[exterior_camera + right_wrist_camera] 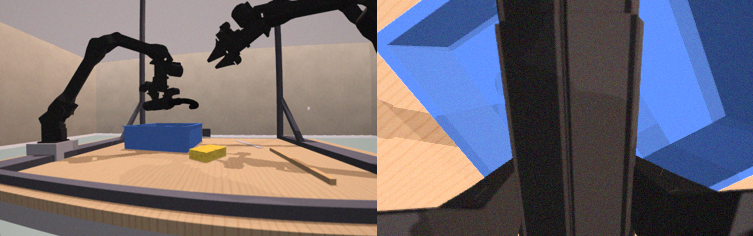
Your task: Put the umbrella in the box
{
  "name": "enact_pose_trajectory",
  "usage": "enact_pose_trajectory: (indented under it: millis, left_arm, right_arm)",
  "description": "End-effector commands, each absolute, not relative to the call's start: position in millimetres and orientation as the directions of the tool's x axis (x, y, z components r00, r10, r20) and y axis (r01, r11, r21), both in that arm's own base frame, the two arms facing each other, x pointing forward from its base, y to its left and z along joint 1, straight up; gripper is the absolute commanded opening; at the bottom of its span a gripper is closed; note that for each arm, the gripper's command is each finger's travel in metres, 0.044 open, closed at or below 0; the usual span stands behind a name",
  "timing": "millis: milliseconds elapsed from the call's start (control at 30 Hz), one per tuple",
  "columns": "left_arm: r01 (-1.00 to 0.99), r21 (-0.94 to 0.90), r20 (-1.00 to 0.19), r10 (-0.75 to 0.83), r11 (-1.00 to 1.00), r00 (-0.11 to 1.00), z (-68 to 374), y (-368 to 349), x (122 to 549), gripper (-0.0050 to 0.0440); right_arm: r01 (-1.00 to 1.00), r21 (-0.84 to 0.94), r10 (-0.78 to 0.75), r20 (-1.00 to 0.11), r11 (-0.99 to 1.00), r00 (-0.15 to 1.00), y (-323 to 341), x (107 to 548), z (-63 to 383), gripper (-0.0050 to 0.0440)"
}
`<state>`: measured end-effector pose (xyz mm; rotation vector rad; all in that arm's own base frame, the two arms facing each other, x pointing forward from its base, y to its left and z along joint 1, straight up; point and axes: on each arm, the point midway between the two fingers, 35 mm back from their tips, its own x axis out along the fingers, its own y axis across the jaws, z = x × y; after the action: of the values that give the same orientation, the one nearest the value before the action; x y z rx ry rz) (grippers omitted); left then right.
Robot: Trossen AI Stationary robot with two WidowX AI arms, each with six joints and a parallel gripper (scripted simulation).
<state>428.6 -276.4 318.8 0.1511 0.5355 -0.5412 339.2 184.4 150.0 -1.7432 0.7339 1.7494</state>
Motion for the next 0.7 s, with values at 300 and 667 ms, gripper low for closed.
enact_pose_trajectory:
  millis: [300,667]
  left_arm:
    - [0.573,0.001,-0.507,-0.494,0.819,0.707,333,-309,427,0.0400]
    - [0.572,-0.001,-0.503,-0.494,0.820,0.709,336,-307,424,0.0400]
  right_arm:
    - [-0.723,-0.032,0.016,-0.999,-0.690,0.028,247,342,160,-0.0050]
    - [-0.887,-0.027,0.011,-1.000,-0.461,0.025,247,342,160,-0.0050]
